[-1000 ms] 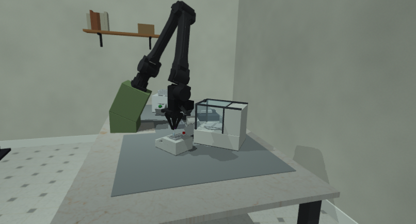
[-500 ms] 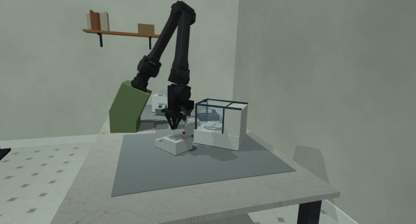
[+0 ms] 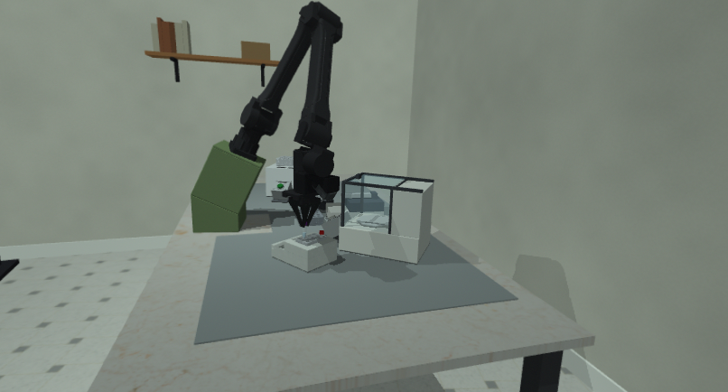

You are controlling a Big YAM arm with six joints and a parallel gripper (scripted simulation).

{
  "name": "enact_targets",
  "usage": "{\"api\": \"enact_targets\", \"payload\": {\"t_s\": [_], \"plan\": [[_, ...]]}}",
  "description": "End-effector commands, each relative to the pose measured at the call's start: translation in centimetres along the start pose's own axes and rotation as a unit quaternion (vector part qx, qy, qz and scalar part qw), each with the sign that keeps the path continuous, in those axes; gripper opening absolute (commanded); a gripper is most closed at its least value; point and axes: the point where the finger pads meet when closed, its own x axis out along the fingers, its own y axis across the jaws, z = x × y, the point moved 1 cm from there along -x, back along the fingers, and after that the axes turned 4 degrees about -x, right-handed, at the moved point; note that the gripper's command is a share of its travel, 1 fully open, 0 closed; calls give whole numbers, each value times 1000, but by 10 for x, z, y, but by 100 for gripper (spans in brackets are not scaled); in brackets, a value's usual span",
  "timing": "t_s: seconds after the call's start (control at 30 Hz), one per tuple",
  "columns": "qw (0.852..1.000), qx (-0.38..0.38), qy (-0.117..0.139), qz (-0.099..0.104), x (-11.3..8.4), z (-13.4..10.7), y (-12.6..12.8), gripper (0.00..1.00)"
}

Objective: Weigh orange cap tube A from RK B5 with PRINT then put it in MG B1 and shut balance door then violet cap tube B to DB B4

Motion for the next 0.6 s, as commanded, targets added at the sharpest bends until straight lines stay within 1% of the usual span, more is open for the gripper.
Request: {"api": "enact_targets", "payload": {"t_s": [0.0,0.03,0.07,0.1,0.13,0.33,0.37,0.57], "plan": [[1000,-4,-10,-4,-5,11,-1,9],[1000,-4,-10,-4,-5,11,-1,9],[1000,-12,-16,-6,-11,21,5,9],[1000,-4,-10,-4,-5,11,-1,9],[1000,-12,-16,-6,-11,21,4,9],[1000,-12,-17,-6,-11,22,3,9],[1000,-4,-10,-4,-5,11,-1,9],[1000,-4,-10,-4,-5,11,-2,9]]}}
